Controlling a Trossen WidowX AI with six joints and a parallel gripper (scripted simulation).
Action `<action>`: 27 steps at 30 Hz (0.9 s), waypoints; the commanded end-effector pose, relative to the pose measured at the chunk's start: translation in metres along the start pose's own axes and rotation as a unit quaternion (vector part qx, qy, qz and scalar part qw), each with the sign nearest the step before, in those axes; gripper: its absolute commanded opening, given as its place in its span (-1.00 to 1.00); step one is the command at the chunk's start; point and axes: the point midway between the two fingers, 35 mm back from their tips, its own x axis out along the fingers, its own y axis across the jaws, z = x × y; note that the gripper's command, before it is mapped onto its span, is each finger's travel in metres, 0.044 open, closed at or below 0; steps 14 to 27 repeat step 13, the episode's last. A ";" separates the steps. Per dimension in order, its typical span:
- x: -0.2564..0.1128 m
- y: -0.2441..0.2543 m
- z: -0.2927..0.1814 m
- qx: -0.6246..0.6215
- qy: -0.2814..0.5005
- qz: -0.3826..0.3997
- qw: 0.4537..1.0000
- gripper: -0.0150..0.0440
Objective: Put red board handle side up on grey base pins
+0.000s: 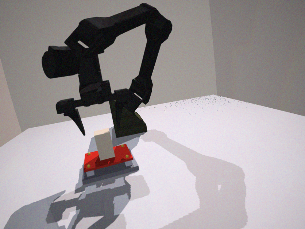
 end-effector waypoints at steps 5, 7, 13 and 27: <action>-0.046 0.001 -0.003 0.000 -0.001 0.000 1.000 1.00; -0.046 0.001 -0.003 0.000 -0.001 0.000 1.000 1.00; -0.046 0.001 -0.003 0.000 -0.001 0.000 1.000 1.00; -0.046 0.001 -0.003 0.000 -0.001 0.000 1.000 1.00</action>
